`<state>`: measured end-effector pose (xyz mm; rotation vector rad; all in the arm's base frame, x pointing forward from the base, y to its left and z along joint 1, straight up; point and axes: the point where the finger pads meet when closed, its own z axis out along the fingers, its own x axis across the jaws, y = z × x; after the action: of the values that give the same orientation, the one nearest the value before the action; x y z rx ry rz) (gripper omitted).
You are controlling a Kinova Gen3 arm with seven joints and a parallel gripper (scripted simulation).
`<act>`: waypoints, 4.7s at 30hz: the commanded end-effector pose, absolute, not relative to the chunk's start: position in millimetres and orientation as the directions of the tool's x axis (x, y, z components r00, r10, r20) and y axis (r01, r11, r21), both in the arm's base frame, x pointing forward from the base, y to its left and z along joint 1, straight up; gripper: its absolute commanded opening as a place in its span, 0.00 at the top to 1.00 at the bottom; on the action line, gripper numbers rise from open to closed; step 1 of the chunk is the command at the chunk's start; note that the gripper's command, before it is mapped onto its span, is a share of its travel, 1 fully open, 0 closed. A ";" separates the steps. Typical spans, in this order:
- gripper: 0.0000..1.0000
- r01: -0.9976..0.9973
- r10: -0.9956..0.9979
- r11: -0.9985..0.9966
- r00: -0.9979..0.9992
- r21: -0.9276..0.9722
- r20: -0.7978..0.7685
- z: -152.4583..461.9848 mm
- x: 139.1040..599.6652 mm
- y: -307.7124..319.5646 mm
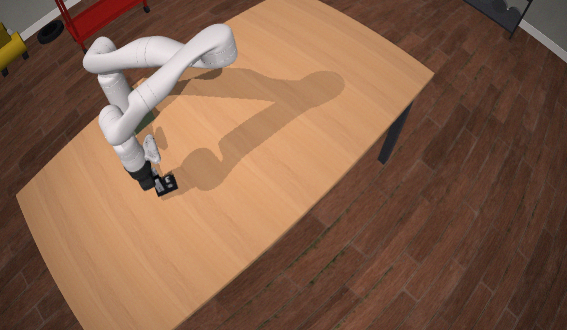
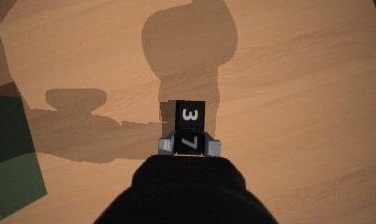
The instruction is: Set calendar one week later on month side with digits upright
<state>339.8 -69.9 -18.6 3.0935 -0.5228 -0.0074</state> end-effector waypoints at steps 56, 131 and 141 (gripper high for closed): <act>0.43 -0.329 -0.329 -0.944 0.944 0.004 -0.003 -28.1 340.2 -69.9; 0.13 -0.329 -0.329 -0.944 0.944 0.004 -0.003 -0.6 340.3 -69.8; 0.13 -0.329 -0.329 -0.944 0.944 0.004 -0.003 50.2 340.5 -69.7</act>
<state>334.6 -71.7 39.8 3.0828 -0.5293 -0.0331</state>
